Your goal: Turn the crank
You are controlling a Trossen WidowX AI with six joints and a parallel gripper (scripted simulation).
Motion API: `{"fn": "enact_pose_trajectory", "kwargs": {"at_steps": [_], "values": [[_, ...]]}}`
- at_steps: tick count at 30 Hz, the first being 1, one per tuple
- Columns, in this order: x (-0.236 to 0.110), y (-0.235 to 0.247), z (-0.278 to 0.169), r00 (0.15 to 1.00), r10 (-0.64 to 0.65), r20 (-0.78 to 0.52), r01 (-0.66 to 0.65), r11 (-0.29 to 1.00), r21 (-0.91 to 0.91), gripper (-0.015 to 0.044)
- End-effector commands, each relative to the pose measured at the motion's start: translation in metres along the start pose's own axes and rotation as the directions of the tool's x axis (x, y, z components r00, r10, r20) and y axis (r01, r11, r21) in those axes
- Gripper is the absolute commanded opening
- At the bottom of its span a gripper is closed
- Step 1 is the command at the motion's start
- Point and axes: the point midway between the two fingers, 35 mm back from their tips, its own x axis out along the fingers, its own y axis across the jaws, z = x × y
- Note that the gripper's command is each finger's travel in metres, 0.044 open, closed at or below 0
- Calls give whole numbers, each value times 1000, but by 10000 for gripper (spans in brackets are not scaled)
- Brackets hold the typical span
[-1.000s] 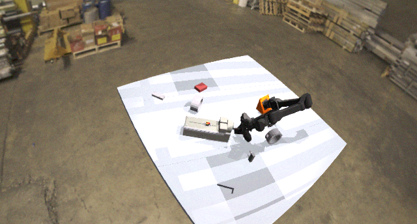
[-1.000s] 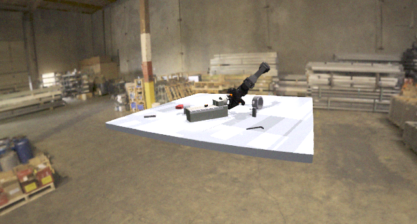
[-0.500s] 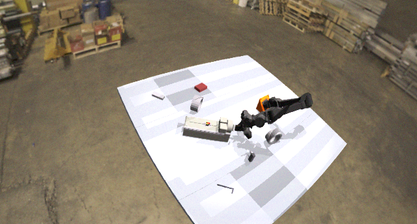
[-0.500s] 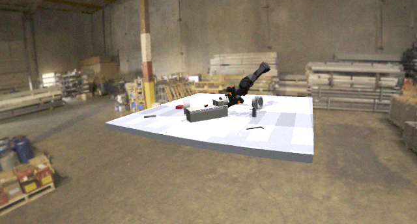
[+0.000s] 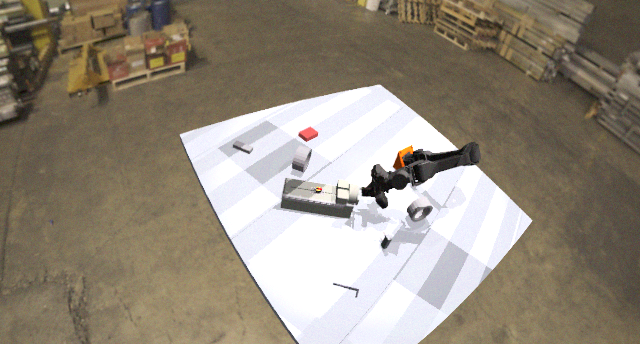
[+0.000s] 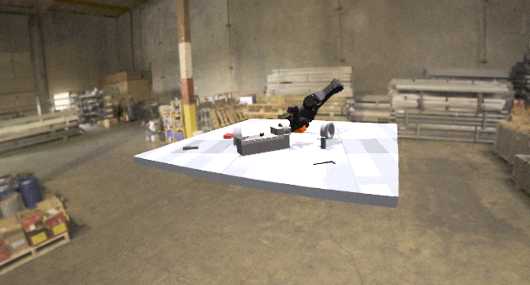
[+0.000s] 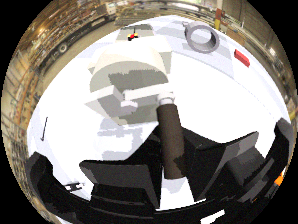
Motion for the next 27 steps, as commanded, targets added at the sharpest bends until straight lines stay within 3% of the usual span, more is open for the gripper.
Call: {"fn": "enact_pose_trajectory", "kwargs": {"at_steps": [1,27], "values": [[-7,1,7,1000,-1,10,1,1000,5,0],[-18,16,17,1000,-1,10,1,1000,5,0]]}}
